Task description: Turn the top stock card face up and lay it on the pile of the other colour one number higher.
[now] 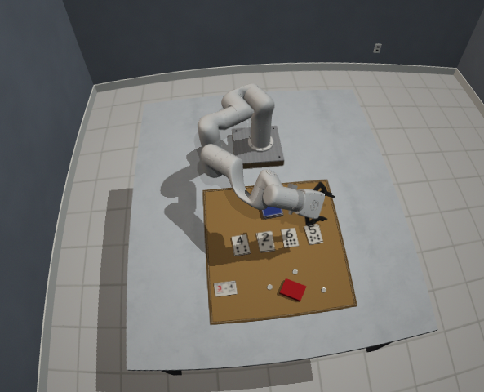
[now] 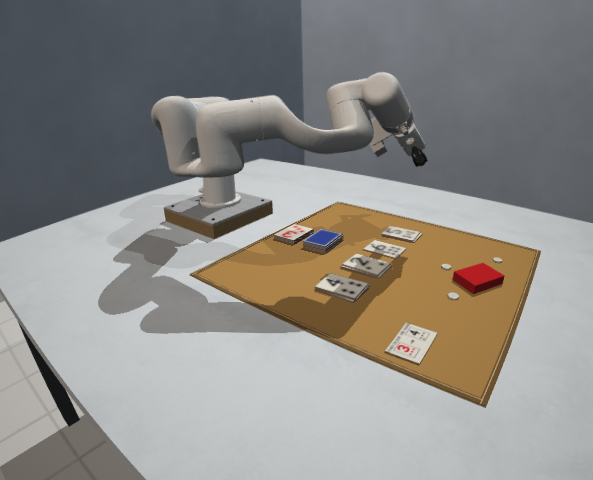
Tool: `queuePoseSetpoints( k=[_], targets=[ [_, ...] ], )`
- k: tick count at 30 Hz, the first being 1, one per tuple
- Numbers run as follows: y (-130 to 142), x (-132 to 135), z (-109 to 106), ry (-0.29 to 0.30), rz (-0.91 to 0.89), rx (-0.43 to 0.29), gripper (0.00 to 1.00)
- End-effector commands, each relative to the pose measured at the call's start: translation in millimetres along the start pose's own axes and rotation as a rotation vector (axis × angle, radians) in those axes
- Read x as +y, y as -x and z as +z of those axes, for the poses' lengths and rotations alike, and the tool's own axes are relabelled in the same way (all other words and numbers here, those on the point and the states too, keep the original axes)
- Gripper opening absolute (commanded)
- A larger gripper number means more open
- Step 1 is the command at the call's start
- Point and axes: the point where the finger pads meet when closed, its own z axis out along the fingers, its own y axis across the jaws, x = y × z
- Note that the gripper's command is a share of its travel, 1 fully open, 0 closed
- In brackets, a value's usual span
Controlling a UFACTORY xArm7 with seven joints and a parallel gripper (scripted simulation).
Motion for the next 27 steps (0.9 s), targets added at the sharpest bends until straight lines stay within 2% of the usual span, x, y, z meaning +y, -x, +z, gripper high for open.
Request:
queuePoseSetpoints(
  k=[1,3,6,7,11,12,16,17,23,24,27],
  targets=[
    [-51.6,-1.3,-4.4,-0.13,-0.211,0.134,1.0],
    [-51.6,-1.3,-4.4,-0.155,-0.251,0.161,1.0],
    [-51.6,-1.3,-4.4,-0.155,-0.251,0.161,1.0],
    [-87.9,-9.7,-9.1,-0.224,-0.369,0.279,1.0],
    [-87.9,-9.7,-9.1,-0.224,-0.369,0.279,1.0],
    [-122.6,-18.9,-16.2,-0.283,-0.473,0.399,1.0],
    [-122.6,-18.9,-16.2,-0.283,-0.473,0.399,1.0],
    [-154.4,-27.9,-25.1,-0.33,-0.562,0.516,1.0],
    [-154.4,-27.9,-25.1,-0.33,-0.562,0.516,1.0],
    [-182.2,-35.8,-35.0,-0.365,-0.635,0.625,1.0],
    [-182.2,-35.8,-35.0,-0.365,-0.635,0.625,1.0]
  ],
)
